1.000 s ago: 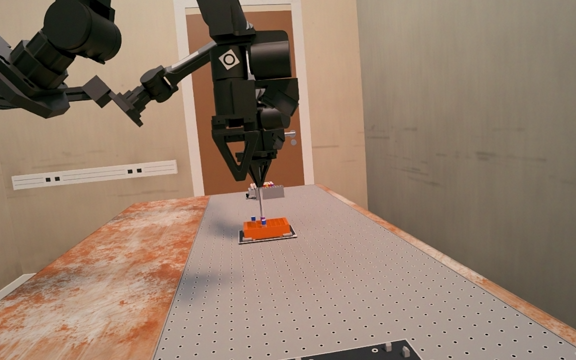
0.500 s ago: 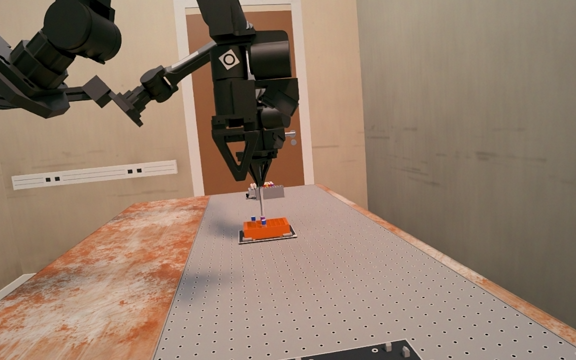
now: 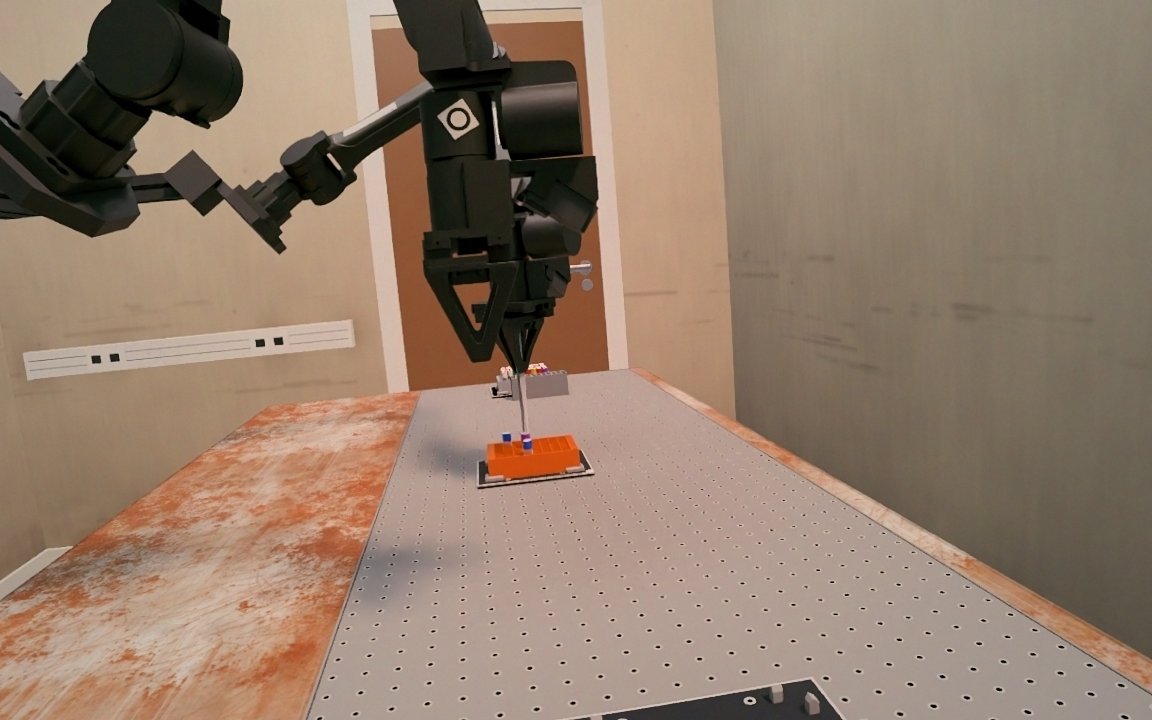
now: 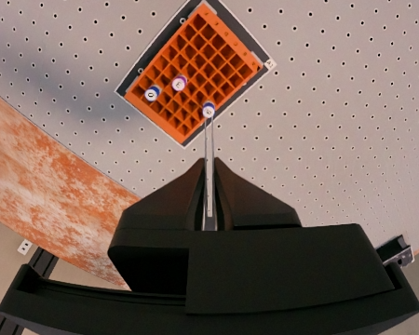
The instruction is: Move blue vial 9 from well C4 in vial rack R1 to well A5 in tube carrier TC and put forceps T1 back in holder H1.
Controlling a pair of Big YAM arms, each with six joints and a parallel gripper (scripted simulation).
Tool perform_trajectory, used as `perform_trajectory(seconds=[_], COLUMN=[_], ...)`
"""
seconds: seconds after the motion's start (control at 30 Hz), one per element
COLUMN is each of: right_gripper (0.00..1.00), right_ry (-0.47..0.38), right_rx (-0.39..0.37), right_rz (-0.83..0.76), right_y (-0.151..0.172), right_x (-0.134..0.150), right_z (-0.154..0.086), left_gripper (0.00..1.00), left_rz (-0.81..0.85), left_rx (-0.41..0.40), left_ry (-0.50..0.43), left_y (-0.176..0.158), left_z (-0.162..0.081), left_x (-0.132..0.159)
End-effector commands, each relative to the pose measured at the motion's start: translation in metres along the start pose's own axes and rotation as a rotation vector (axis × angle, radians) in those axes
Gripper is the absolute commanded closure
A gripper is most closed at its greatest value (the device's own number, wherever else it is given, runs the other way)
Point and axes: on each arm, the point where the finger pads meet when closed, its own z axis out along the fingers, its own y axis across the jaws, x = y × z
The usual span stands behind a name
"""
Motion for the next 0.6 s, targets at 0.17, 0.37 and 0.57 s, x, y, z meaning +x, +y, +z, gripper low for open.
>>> perform_trajectory(seconds=[0.17, 0.37, 0.57], right_gripper=[0.00, 0.00, 0.00], right_ry=[-0.011, -0.011, -0.011], right_rx=[0.008, 0.008, 0.008], right_rz=[-0.008, -0.008, -0.008], right_y=[-0.003, -0.003, -0.003], right_x=[-0.006, -0.006, -0.006], right_z=[-0.002, -0.002, -0.002], left_gripper=[0.93, 0.93, 0.93], left_rz=[-0.012, -0.012, 0.086], left_rx=[0.005, 0.005, 0.010], left_ry=[-0.001, -0.001, -0.009], left_y=[-0.001, -0.001, 0.003], left_z=[-0.010, -0.010, -0.003], left_x=[-0.006, -0.006, -0.021])
